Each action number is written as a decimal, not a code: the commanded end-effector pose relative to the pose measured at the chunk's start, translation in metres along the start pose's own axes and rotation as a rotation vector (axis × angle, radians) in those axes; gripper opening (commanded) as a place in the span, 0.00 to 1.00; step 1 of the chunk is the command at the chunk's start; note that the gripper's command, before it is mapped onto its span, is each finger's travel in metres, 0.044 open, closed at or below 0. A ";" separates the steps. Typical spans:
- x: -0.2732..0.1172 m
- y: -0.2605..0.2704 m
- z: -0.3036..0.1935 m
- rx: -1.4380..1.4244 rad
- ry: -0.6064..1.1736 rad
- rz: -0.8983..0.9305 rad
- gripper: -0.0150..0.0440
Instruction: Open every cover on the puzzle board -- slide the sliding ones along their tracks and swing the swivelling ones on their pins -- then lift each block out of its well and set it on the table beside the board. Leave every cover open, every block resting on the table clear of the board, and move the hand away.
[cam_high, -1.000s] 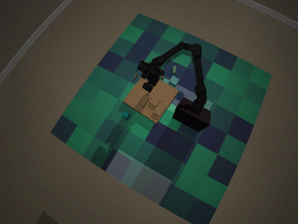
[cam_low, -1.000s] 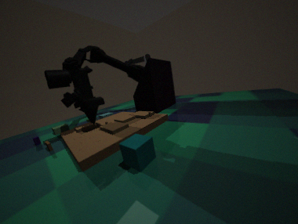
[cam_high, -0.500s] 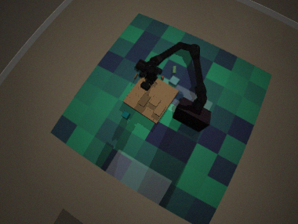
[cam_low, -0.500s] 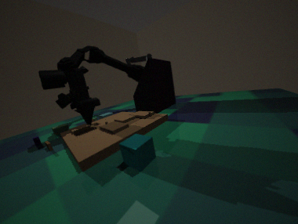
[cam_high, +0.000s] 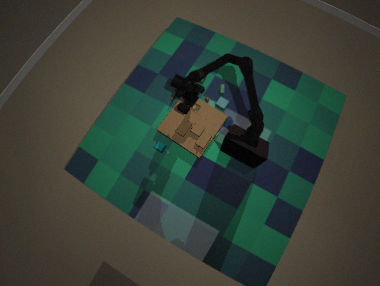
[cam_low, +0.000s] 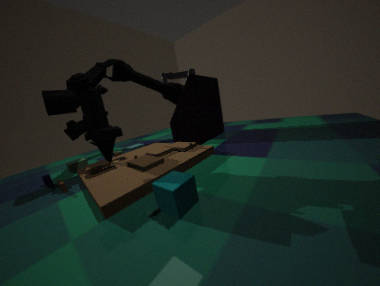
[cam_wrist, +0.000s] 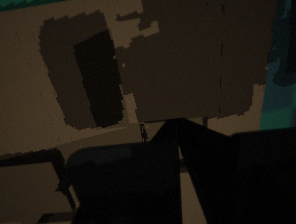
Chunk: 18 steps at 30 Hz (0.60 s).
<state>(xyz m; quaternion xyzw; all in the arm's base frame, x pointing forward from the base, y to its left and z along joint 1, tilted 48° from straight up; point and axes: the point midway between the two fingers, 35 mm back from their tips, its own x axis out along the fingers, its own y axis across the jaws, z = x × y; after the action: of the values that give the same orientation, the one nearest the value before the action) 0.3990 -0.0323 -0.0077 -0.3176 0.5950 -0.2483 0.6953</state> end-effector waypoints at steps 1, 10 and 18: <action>0.002 0.000 0.004 -0.007 0.003 -0.004 0.25; 0.000 0.000 0.010 -0.007 0.003 -0.004 0.25; -0.010 0.001 0.013 -0.007 0.003 -0.003 0.25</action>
<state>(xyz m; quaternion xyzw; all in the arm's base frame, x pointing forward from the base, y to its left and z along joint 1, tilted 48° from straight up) 0.4080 -0.0273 -0.0039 -0.3213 0.5995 -0.2465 0.6903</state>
